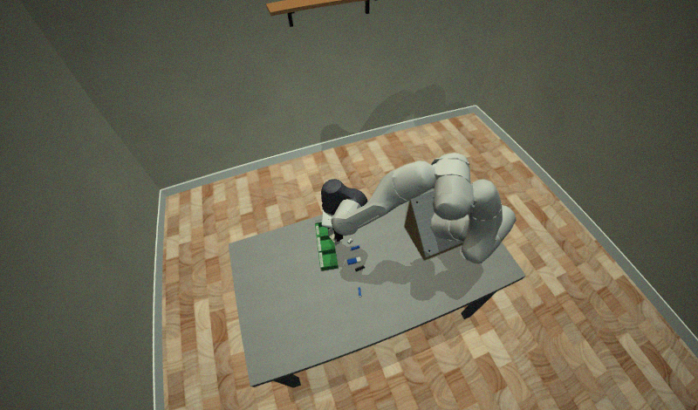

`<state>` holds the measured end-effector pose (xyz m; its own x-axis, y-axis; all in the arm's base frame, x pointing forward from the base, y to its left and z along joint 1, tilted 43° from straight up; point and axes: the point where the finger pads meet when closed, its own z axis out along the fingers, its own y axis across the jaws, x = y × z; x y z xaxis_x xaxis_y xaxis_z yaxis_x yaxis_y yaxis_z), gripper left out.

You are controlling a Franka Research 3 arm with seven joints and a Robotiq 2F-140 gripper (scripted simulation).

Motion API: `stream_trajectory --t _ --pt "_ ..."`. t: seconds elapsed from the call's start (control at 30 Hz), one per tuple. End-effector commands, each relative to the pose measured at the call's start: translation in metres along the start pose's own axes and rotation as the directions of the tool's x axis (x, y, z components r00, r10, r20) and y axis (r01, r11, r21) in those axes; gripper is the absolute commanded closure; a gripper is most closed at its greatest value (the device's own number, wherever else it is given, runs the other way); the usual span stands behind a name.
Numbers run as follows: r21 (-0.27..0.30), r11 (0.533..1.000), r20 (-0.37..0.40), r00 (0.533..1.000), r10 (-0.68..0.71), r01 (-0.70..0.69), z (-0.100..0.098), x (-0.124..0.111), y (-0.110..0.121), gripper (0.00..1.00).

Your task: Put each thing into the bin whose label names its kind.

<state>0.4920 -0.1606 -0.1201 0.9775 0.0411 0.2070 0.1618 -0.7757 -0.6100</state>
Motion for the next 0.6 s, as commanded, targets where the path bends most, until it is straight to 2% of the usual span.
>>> stream_trajectory --t 0.0,0.2,0.27,0.3,0.5,0.57 --pt "0.017 0.988 0.017 0.988 0.154 -0.155 0.004 -0.003 0.015 0.71" --pt "0.018 0.962 0.022 0.962 0.27 -0.271 0.006 -0.004 0.051 0.71" --pt "0.018 0.962 0.022 0.962 0.27 -0.271 0.006 -0.004 0.051 0.71" --pt "0.021 0.948 0.027 0.948 0.318 -0.319 0.006 -0.004 0.057 0.71" --pt "0.034 0.911 0.045 0.912 0.409 -0.41 0.008 -0.005 0.093 0.71" --pt "0.041 0.898 0.055 0.899 0.435 -0.438 0.009 -0.006 0.097 0.71"
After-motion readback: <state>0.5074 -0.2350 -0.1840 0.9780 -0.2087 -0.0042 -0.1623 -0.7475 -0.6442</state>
